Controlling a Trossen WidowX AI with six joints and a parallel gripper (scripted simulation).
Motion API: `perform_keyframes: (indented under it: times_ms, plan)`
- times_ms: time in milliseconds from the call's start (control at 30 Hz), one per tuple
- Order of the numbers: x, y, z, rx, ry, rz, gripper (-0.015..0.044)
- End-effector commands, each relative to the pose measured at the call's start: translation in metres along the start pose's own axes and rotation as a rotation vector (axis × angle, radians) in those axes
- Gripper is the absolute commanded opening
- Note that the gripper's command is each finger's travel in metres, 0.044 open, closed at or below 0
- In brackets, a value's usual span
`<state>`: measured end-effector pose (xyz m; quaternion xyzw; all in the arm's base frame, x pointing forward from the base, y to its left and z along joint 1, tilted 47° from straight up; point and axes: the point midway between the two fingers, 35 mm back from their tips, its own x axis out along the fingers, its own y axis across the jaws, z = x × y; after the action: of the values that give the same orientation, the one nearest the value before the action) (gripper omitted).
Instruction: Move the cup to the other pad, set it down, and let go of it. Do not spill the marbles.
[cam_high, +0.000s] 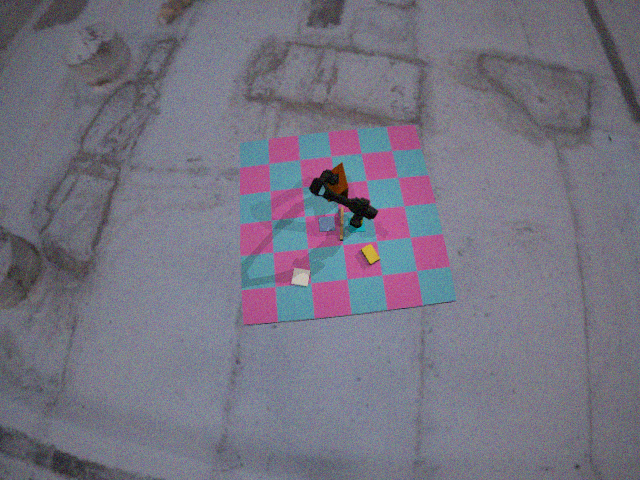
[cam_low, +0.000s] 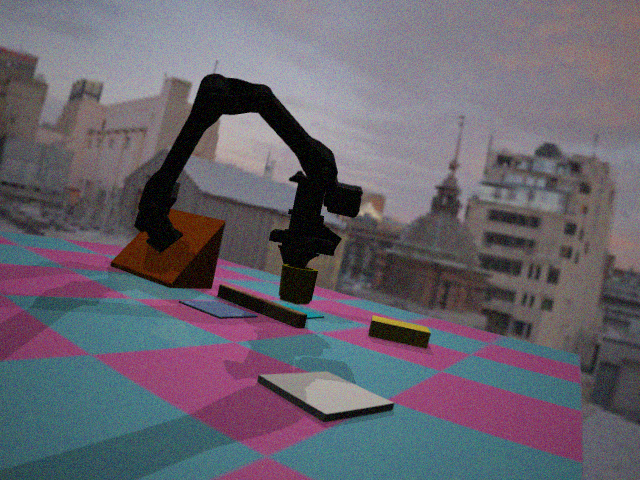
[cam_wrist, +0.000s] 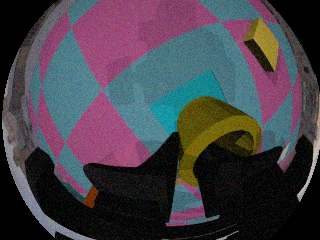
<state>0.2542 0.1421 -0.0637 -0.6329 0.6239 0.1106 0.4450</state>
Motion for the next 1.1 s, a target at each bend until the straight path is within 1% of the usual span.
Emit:
perform_keyframes:
  times_ms: [0,200,667,833,867,1067]
  plan:
    - [0.0089,0.0017,-0.0015,-0.011,0.009,-0.002,0.0000]
    - [0.0164,0.0020,-0.0019,-0.011,0.009,-0.002,0.0000]
    - [0.0133,0.0006,-0.0008,-0.001,0.004,0.000,0.0000]
    - [0.0133,0.0006,-0.0008,-0.001,0.004,0.000,0.0131]
    - [0.0133,0.0006,-0.0008,-0.001,0.004,0.000,0.0147]
    - [0.0126,0.0006,-0.0007,-0.001,0.004,0.000,0.0147]
